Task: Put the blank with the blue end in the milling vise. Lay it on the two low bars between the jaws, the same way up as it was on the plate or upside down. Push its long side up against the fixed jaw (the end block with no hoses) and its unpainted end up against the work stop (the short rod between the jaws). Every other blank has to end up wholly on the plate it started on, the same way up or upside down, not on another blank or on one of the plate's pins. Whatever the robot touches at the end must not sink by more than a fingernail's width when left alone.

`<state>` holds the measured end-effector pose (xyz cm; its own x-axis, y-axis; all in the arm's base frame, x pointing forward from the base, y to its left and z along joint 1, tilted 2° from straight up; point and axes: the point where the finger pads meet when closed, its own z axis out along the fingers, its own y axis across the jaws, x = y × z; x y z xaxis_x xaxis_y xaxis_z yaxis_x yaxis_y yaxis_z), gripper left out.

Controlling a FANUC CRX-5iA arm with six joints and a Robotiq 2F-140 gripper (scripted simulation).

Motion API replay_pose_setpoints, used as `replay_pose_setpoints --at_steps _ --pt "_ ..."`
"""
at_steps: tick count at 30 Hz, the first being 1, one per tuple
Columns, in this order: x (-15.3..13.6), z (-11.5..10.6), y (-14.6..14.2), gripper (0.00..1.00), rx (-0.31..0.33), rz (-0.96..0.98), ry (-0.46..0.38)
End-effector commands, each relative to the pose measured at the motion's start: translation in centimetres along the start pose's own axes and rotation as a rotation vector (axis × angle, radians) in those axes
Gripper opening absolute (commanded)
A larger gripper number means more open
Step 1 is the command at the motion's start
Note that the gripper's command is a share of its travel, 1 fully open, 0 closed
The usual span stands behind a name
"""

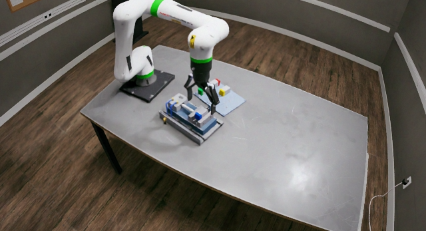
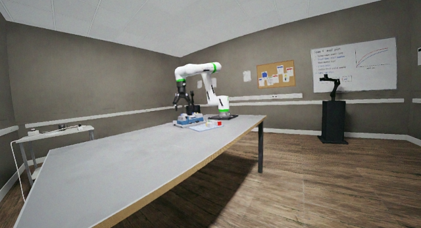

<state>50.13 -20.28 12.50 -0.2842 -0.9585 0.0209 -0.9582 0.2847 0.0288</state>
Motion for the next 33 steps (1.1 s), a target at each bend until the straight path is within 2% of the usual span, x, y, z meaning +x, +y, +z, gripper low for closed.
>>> replay_pose_setpoints --at_steps 1,11,14,28,33 --pt "0.0 -1.5 -0.1 1.0 0.002 0.0 0.0" --pt "0.0 -5.5 0.0 1.0 0.002 0.0 0.0" --pt "0.0 -5.3 0.0 1.0 0.003 0.0 0.001" --pt "0.0 -9.3 0.0 1.0 0.002 0.0 0.0" --pt "0.0 -8.9 0.0 1.0 0.002 0.0 0.001"
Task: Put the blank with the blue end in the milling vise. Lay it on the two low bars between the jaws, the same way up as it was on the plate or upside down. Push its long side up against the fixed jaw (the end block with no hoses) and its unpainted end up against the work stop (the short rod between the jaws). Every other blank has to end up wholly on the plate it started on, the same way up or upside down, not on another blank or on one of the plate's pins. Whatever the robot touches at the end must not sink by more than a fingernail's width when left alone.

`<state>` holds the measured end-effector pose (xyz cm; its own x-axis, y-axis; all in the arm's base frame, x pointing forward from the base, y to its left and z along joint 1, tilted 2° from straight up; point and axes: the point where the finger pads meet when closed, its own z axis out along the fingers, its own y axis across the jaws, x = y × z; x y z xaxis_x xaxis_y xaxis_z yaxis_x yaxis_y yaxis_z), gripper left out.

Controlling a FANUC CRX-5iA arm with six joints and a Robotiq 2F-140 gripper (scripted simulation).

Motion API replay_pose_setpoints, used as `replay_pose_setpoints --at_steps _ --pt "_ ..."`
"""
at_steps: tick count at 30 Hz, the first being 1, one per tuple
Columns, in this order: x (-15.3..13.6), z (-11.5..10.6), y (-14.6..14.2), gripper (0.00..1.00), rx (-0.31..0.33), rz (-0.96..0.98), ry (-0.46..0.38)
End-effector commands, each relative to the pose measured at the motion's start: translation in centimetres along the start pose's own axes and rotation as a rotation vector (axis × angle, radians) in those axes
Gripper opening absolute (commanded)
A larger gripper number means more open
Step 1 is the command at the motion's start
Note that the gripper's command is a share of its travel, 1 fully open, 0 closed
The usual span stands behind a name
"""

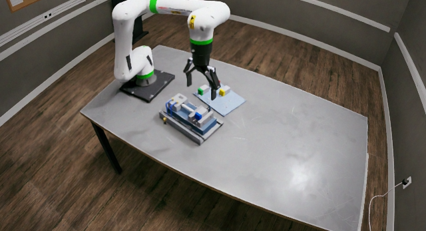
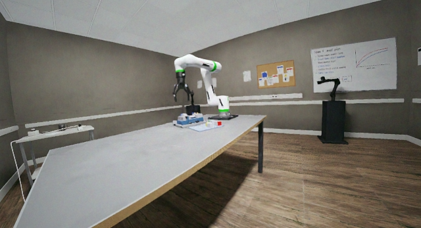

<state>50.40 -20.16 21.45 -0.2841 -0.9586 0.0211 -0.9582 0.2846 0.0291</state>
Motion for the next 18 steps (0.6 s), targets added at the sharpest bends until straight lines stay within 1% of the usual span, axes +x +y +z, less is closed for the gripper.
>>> replay_pose_setpoints --at_steps 1,18 --pt "0.02 0.08 -0.06 1.0 0.003 0.0 0.0" --pt "0.01 0.61 -0.07 1.0 0.002 0.0 0.0"
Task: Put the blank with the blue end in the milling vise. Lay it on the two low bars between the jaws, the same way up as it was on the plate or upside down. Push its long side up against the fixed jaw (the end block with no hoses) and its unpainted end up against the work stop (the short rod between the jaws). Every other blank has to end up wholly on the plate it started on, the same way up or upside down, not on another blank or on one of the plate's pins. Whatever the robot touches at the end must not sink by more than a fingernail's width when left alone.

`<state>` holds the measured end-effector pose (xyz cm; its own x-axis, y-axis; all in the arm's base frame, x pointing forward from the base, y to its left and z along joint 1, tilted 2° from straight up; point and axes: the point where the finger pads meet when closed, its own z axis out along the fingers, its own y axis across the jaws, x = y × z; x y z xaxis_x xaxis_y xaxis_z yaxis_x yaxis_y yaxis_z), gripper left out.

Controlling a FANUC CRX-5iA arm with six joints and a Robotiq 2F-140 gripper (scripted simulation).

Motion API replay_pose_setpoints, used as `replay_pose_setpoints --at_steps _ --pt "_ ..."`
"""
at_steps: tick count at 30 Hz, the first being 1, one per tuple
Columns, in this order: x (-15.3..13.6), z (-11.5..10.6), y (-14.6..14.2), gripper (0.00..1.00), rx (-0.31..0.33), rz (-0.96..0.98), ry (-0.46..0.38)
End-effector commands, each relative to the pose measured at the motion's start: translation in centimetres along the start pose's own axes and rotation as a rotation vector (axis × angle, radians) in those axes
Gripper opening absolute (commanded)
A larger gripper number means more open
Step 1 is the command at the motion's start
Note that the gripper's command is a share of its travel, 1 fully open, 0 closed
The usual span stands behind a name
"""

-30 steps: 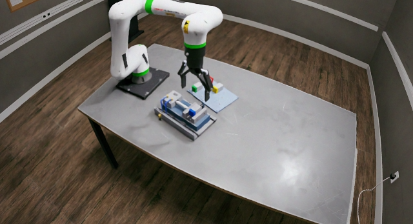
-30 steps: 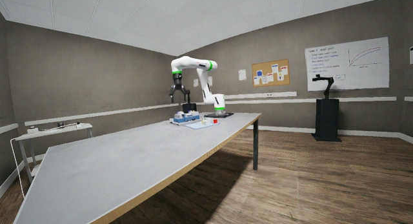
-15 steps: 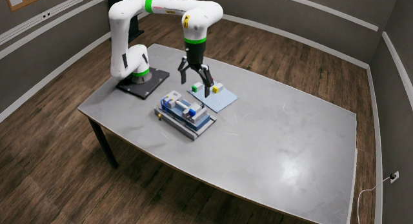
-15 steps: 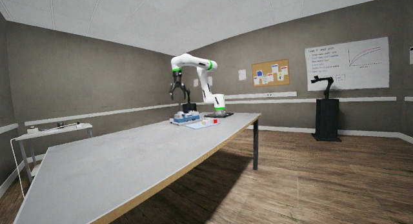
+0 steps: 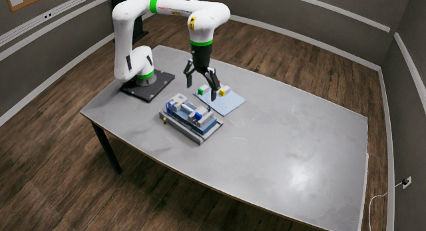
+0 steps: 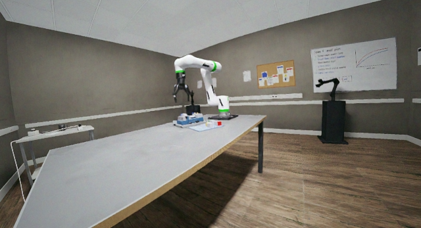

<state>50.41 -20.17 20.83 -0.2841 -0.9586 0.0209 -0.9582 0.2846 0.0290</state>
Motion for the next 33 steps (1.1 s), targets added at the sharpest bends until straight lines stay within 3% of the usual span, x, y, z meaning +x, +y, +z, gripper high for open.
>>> replay_pose_setpoints --at_steps 1,33 --pt "0.02 0.03 -0.03 1.0 0.002 0.0 0.0" --pt "0.03 0.75 -0.04 1.0 0.002 0.0 0.0"
